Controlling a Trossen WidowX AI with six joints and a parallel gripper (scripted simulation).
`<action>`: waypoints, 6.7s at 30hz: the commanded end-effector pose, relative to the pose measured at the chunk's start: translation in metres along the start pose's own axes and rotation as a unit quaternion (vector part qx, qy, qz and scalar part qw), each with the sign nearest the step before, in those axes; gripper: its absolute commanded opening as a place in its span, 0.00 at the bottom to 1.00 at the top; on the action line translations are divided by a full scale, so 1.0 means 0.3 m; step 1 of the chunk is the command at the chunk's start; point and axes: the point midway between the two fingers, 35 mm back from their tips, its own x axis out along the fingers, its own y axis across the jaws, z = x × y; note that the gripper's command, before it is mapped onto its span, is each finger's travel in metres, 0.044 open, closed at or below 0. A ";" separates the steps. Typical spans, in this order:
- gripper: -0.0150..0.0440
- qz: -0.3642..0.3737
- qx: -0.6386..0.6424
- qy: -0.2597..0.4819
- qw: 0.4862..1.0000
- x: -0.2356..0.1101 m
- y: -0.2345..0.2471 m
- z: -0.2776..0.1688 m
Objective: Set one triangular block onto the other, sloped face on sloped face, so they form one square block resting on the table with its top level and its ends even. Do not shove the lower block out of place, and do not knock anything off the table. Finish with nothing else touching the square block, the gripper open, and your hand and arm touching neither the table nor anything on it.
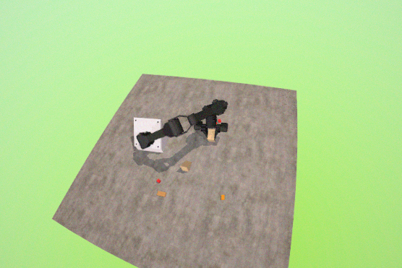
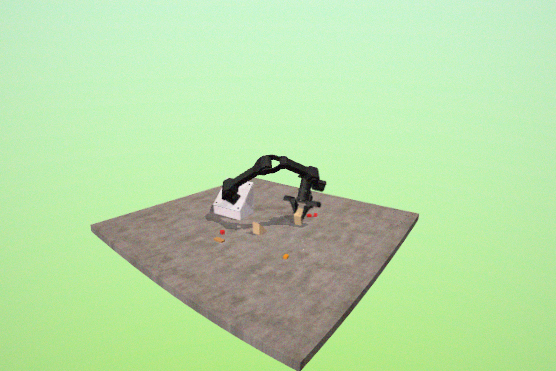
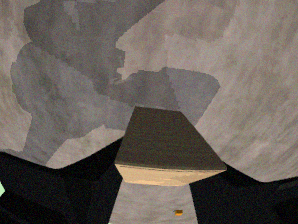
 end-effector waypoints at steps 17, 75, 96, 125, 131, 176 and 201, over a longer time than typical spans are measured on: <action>1.00 0.006 0.003 -0.006 1.000 0.004 0.000 -0.006; 0.87 -0.004 -0.004 0.001 1.000 0.033 0.006 0.161; 0.25 -0.006 -0.004 -0.001 1.000 0.014 0.004 0.154; 0.25 -0.034 -0.002 -0.027 0.999 -0.265 0.014 0.035; 0.25 -0.032 0.100 -0.031 0.994 -0.265 0.014 0.035; 0.25 -0.002 0.773 -0.043 0.633 -0.266 0.015 0.034; 0.25 0.015 0.968 -0.040 0.247 -0.266 0.016 0.034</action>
